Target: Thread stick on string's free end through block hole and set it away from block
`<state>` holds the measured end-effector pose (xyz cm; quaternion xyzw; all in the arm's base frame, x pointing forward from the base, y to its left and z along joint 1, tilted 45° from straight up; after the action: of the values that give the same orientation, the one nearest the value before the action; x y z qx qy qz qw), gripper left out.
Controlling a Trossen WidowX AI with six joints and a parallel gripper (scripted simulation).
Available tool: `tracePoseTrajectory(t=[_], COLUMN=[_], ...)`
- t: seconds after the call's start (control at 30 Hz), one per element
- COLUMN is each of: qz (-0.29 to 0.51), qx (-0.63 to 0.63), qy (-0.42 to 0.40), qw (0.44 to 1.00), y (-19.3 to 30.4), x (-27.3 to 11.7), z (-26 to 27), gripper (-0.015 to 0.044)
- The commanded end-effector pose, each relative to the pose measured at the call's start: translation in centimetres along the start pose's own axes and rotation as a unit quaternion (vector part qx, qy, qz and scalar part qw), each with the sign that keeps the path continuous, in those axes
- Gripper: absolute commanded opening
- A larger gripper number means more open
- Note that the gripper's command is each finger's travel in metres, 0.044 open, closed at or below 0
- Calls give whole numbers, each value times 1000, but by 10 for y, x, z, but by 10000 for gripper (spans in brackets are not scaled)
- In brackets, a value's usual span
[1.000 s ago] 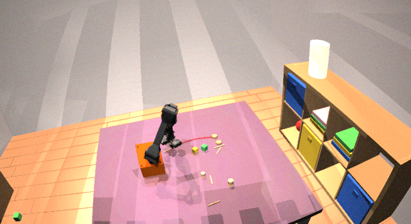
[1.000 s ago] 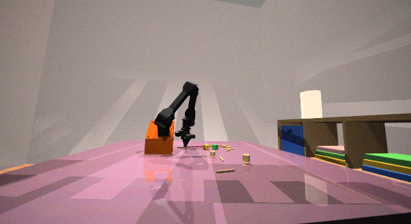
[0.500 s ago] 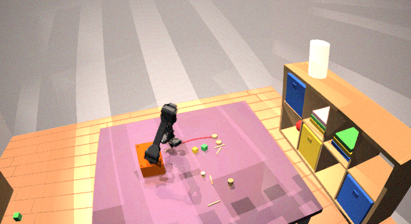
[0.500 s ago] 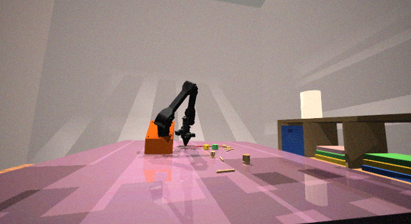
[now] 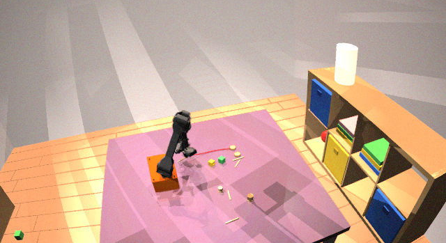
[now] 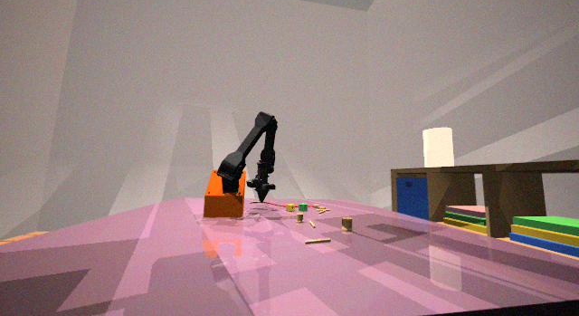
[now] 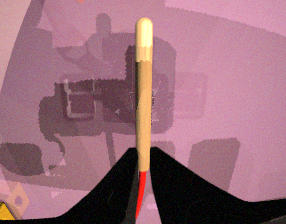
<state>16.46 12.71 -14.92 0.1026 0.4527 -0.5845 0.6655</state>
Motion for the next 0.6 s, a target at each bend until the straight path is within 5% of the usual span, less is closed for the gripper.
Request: tracePoseTrajectory(t=[0.0,0.57], qz=[2,2], qx=[2,2], qy=[3,3], qw=[1000,1000], y=[1,0], x=[-8,-30], z=[0,0], gripper=[0,0])
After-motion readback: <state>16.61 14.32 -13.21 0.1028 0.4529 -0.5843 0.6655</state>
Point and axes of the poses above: the point midway between the two fingers, 35 mm back from their tips, its own x axis out along the fingers, its own z axis across the jaws, y = z × x, the point moved 5 cm from there along -x, back along the fingers, and after that the axes turned 8 degrees about -x, right-handed, at the moved point
